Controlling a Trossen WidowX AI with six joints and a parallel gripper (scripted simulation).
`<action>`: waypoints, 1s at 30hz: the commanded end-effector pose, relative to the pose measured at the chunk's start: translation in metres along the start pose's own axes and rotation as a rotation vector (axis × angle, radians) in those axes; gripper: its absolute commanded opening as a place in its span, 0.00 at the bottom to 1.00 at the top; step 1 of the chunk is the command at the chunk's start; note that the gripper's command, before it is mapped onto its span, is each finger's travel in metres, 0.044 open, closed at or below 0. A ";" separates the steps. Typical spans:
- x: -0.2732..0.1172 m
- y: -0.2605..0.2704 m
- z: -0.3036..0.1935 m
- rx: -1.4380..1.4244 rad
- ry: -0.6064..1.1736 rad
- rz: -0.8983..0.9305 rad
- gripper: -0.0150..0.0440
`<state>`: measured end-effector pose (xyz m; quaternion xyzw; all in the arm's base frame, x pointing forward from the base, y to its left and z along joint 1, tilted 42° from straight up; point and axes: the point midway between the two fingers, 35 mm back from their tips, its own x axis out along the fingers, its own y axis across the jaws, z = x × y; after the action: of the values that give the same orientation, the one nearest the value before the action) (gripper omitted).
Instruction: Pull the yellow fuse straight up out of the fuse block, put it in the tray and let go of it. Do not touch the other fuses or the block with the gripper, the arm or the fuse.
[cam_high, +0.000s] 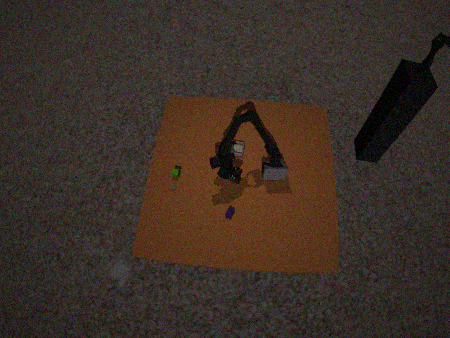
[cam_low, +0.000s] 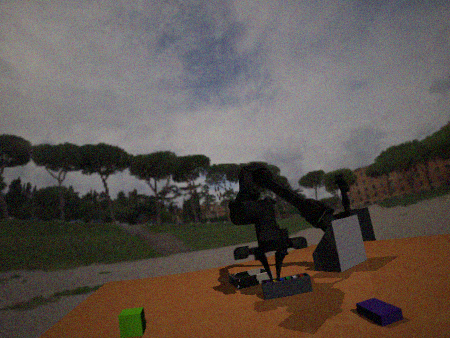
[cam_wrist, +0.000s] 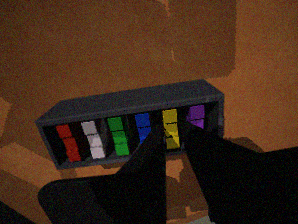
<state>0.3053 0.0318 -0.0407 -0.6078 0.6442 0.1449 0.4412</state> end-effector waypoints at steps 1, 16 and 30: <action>0.004 0.000 -0.001 -0.006 0.003 -0.002 0.36; 0.005 0.000 0.000 0.000 0.001 0.001 0.26; 0.000 0.000 0.000 -0.001 0.001 0.001 0.25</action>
<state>0.3053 0.0296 -0.0424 -0.6088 0.6446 0.1461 0.4387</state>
